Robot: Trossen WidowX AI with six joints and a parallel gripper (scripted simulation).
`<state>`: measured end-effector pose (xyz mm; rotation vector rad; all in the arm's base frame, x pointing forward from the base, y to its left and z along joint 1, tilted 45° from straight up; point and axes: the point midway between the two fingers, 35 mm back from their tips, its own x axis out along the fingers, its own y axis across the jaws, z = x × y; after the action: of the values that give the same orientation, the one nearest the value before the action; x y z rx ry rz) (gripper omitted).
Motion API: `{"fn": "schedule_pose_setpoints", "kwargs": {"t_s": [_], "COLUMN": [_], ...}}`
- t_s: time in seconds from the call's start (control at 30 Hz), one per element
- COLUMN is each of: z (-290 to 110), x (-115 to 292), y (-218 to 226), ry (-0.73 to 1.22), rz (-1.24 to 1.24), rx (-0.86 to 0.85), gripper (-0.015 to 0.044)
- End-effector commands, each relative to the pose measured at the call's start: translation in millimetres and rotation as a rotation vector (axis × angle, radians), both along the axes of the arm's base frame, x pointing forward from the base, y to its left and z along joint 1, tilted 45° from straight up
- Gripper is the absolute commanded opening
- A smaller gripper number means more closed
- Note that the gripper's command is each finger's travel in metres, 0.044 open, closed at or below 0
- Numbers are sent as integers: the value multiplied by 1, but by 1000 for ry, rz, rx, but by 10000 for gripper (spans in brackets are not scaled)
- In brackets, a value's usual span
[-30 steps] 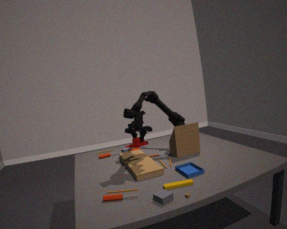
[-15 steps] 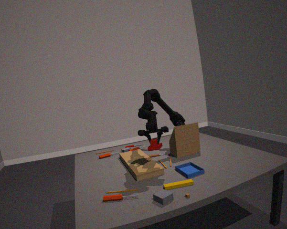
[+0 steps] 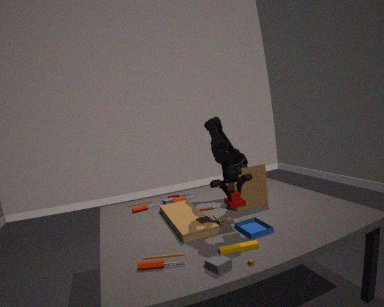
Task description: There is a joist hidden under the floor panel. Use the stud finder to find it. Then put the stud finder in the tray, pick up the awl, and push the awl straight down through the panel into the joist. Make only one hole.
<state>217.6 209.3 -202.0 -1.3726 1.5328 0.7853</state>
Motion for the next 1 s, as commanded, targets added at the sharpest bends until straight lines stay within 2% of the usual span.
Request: {"fn": "schedule_pose_setpoints", "kwargs": {"t_s": [0.0,0.23,0.97], "z": [-18,-45,-75], "x": [-28,-72,-71], "y": [6,3,-22], "ry": [51,130,131], "rz": [61,153,156], "rx": [-15,-63,-65], "gripper": [0,0,0]}}
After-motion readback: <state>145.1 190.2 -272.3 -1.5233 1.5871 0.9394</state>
